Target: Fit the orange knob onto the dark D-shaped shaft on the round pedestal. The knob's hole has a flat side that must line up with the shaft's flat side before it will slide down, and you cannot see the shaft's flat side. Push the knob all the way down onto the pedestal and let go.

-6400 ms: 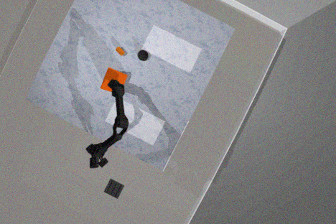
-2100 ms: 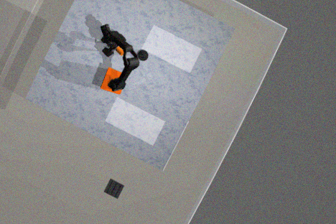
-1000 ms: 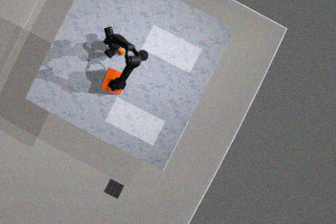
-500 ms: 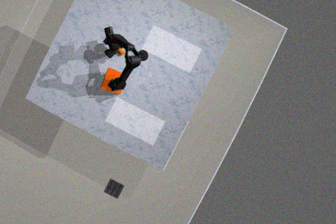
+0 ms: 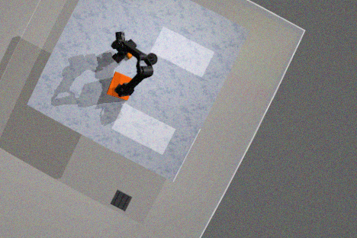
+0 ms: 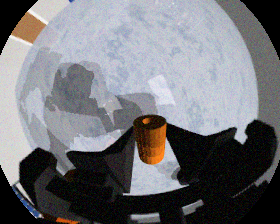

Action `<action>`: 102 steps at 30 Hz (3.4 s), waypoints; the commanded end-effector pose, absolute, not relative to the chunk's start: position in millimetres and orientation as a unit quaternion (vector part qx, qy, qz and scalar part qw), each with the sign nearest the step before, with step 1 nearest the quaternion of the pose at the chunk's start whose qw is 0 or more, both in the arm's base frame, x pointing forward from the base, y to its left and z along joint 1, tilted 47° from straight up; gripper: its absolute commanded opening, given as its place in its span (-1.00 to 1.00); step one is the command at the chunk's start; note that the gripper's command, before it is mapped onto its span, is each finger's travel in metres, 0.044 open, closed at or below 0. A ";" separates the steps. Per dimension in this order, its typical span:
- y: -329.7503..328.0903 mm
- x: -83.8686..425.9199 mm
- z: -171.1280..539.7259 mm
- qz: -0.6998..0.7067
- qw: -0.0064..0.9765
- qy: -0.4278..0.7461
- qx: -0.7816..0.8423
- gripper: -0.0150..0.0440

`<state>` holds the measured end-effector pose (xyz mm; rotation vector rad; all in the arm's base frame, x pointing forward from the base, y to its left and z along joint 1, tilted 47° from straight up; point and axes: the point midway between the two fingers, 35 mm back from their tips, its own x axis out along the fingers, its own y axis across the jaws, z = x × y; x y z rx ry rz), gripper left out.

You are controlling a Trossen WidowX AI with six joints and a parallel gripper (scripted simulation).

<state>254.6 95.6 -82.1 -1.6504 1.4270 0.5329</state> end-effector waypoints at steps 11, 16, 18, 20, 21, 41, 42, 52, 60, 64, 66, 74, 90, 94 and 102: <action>90.7 249.4 -68.3 0.293 0.497 0.518 -0.631 0.11; 88.1 247.7 -63.6 0.320 0.519 0.496 -0.618 0.11; 86.9 247.1 -61.8 0.331 0.527 0.487 -0.612 0.11; 85.6 246.4 -60.0 0.342 0.535 0.478 -0.607 0.11; 85.0 246.1 -59.1 0.347 0.539 0.473 -0.604 0.11; 69.0 240.2 -44.4 0.446 0.611 0.375 -0.536 0.11; 68.1 239.9 -43.8 0.450 0.614 0.370 -0.532 0.11; 58.7 237.6 -38.9 0.493 0.642 0.319 -0.494 0.11; 56.9 236.7 -36.2 0.493 0.642 0.318 -0.494 0.11; 57.4 237.2 -37.6 0.498 0.644 0.312 -0.489 0.39; 57.4 237.2 -37.6 0.498 0.644 0.312 -0.489 0.39; 57.4 237.2 -37.6 0.498 0.644 0.312 -0.489 0.39; 57.4 237.2 -37.6 0.498 0.644 0.312 -0.489 0.66; 57.4 237.2 -37.6 0.498 0.644 0.312 -0.489 1.00; 69.4 236.5 -26.8 0.498 0.643 0.314 -0.490 1.00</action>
